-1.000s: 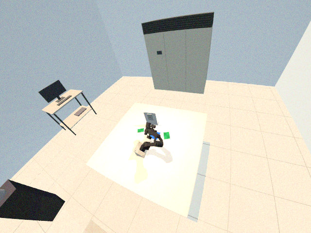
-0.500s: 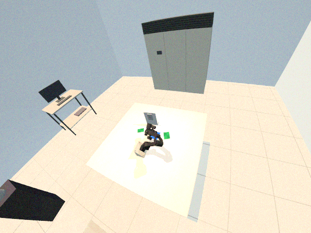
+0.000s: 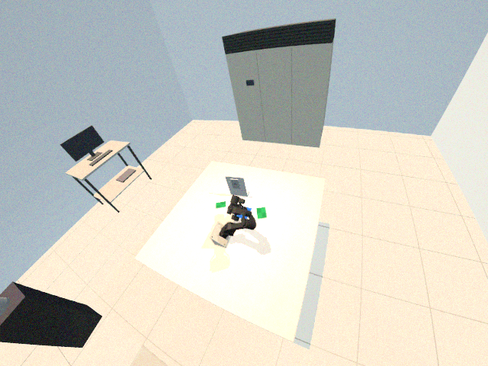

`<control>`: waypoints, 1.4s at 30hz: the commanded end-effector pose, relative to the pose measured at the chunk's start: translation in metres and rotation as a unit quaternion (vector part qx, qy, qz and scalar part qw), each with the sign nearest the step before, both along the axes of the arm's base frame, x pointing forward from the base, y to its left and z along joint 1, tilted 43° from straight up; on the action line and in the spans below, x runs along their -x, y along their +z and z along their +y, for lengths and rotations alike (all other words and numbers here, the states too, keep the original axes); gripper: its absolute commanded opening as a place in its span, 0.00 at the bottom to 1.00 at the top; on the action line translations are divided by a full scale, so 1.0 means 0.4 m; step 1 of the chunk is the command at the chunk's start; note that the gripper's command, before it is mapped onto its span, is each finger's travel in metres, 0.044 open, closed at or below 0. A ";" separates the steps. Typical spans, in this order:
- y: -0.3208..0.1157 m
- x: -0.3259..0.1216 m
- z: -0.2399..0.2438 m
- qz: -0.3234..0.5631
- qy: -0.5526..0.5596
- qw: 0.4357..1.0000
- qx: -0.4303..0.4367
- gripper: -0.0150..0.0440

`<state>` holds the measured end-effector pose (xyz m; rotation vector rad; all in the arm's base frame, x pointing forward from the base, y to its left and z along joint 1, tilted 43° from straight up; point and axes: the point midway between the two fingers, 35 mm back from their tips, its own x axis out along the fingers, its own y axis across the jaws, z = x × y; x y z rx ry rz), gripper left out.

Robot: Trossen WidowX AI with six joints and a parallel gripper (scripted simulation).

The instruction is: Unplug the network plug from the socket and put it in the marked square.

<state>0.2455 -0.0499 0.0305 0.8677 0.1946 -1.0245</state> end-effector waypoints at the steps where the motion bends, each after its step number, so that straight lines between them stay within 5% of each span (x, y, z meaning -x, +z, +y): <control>1: -0.008 0.005 -0.007 0.003 0.002 1.000 0.001 0.25; 20: -0.009 0.000 -0.013 0.001 0.000 1.000 0.001 0.25; 26: -0.009 0.000 -0.013 0.001 0.000 1.000 0.001 0.52; 42: -0.001 0.011 0.005 0.003 0.000 1.000 -0.001 0.52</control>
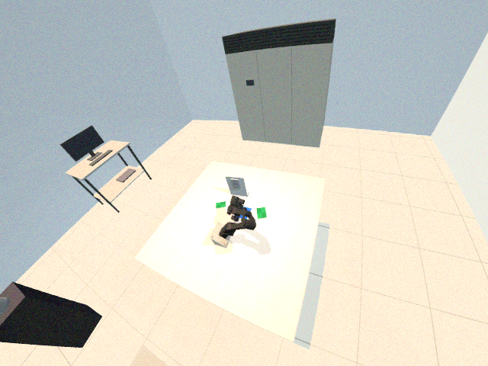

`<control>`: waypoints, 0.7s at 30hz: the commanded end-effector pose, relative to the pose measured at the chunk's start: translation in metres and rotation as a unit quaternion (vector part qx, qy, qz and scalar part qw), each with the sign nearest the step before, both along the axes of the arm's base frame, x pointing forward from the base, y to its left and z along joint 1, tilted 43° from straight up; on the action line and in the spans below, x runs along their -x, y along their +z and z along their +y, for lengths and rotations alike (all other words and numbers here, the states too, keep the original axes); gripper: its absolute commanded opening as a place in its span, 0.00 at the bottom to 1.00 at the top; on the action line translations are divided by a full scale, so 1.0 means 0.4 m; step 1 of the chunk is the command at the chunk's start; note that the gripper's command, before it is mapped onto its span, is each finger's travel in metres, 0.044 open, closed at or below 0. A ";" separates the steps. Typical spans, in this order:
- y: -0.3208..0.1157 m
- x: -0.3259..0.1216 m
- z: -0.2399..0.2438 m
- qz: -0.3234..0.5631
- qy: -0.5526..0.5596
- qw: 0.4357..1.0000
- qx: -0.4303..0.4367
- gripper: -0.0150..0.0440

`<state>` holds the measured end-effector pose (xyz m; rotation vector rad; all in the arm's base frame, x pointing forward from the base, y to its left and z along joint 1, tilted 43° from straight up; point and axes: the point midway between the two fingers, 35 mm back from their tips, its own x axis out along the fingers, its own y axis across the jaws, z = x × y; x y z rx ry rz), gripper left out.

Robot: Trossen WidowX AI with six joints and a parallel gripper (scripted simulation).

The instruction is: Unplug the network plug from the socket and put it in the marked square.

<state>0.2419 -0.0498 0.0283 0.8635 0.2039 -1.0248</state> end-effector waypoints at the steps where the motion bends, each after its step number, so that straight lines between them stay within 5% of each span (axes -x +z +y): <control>1: 0.006 0.003 0.006 -0.002 -0.002 1.000 -0.001 0.52; 21: 0.027 0.027 0.036 0.000 -0.001 1.000 -0.001 0.52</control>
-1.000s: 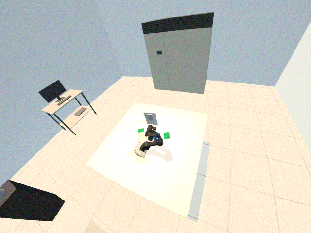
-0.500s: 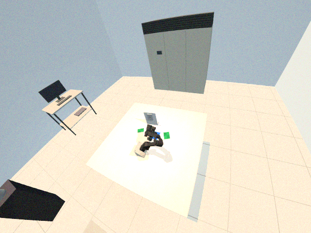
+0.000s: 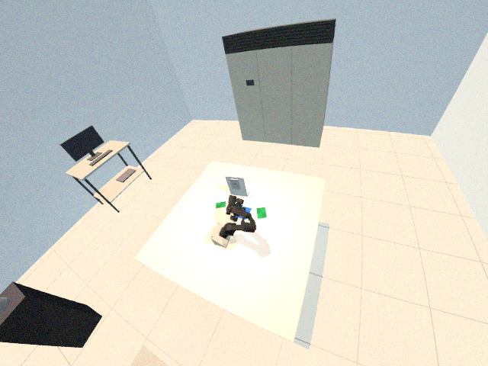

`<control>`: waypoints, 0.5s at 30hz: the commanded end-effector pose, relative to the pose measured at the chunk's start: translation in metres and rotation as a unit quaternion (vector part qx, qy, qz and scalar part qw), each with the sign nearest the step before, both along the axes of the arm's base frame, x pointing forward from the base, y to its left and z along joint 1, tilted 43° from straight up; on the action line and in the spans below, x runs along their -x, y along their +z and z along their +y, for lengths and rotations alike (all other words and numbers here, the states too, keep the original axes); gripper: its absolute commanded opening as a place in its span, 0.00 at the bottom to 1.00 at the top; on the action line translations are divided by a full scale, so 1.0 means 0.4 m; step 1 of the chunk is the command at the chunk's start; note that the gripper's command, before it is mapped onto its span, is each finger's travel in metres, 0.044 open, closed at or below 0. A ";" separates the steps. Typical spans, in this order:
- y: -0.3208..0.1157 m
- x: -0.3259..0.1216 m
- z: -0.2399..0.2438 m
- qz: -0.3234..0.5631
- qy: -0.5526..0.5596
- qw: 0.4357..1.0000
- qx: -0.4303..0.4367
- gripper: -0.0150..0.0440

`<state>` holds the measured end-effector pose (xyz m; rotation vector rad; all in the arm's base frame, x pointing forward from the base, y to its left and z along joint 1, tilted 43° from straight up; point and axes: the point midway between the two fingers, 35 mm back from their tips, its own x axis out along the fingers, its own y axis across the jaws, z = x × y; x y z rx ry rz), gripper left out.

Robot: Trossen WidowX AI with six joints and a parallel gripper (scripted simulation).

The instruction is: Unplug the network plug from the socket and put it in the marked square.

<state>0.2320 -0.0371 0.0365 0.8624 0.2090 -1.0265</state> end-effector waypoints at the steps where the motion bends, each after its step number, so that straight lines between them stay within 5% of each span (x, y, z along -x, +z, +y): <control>1: 0.008 0.004 0.006 -0.003 -0.001 1.000 0.000 0.52; 15: 0.026 -0.001 0.032 0.000 -0.002 1.000 -0.004 0.52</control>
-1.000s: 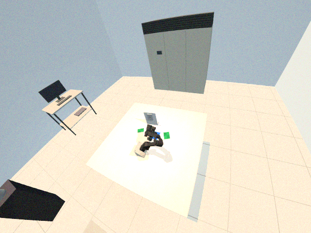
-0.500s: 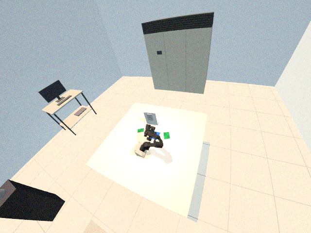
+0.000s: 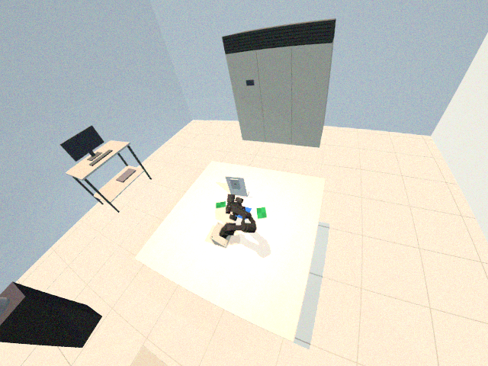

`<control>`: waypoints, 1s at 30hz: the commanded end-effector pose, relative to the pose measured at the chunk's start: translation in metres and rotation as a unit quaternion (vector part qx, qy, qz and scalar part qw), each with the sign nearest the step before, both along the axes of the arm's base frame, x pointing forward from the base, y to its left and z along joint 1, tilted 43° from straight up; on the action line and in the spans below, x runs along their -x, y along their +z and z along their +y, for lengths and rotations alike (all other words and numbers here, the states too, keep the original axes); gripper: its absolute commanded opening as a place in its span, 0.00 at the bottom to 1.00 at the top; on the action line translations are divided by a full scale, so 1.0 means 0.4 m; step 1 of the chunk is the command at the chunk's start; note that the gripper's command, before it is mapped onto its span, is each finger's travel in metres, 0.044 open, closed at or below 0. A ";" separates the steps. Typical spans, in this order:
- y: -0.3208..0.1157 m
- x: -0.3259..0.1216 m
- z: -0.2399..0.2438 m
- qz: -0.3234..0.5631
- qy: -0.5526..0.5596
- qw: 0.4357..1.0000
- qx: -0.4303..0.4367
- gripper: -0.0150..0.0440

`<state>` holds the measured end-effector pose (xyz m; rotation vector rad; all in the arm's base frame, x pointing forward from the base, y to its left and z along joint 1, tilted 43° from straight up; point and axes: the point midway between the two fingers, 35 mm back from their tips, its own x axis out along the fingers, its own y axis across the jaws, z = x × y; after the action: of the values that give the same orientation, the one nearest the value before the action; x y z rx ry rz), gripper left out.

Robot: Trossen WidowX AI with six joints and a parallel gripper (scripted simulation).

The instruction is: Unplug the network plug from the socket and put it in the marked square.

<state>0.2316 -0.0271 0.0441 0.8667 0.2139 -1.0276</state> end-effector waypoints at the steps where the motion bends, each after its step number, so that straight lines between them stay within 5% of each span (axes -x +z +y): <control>1: 0.009 -0.003 0.008 -0.001 -0.002 1.000 -0.001 0.52; 30: 0.062 -0.004 0.066 0.001 -0.002 1.000 -0.003 0.52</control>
<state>0.2329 -0.0032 0.0655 0.8699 0.2221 -1.0323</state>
